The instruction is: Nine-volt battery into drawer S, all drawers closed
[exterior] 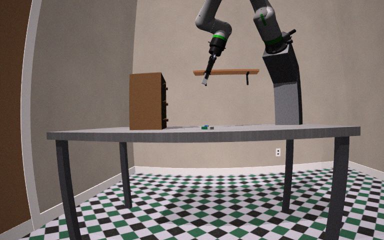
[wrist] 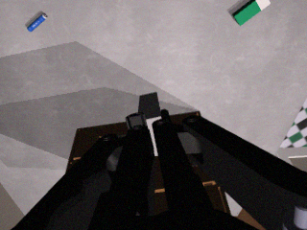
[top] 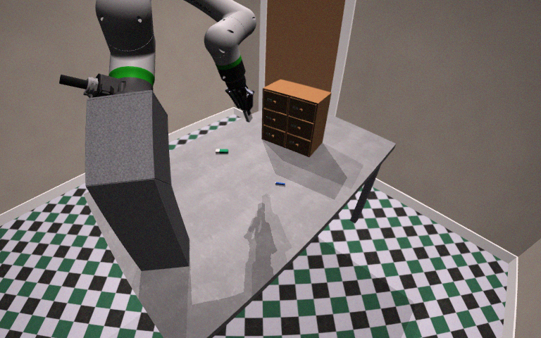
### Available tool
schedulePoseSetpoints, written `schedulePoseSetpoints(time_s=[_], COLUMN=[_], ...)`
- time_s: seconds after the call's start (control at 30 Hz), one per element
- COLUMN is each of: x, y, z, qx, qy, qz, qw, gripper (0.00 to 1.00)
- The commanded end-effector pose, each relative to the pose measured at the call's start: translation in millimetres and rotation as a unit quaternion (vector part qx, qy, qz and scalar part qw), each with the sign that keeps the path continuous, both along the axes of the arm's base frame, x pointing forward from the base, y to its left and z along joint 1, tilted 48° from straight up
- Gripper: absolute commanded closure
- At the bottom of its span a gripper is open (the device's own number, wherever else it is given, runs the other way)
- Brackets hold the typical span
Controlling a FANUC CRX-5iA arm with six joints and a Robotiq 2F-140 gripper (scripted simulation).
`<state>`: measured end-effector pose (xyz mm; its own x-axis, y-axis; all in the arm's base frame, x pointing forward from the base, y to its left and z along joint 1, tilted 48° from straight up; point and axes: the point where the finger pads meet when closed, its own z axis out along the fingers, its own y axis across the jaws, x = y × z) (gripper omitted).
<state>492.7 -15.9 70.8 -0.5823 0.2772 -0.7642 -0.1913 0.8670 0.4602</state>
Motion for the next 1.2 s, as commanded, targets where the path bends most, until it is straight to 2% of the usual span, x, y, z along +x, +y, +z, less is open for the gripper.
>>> schedulePoseSetpoints(time_s=[0.0,0.07,0.1,0.13,0.77,0.8,1.17], x=[-5.0,-5.0,-5.0,-5.0,-5.0,-5.0,-5.0], y=[7.7,7.7,7.7,7.7,7.7,7.7,7.7], z=[-1.7,-1.7,-1.7,-1.7,-1.7,-1.7,-1.7], qx=[-0.005,-0.005,-0.007,-0.007,-0.007,-0.007,-0.007], qy=[0.125,0.125,0.158,0.166,0.166,0.166,0.166], qz=[0.061,0.061,0.077,0.081,0.081,0.081,0.081], qw=[0.99,0.99,0.984,0.983,0.983,0.983,0.983], gripper=[1.0,1.0,1.0,1.0,1.0,0.0,0.0])
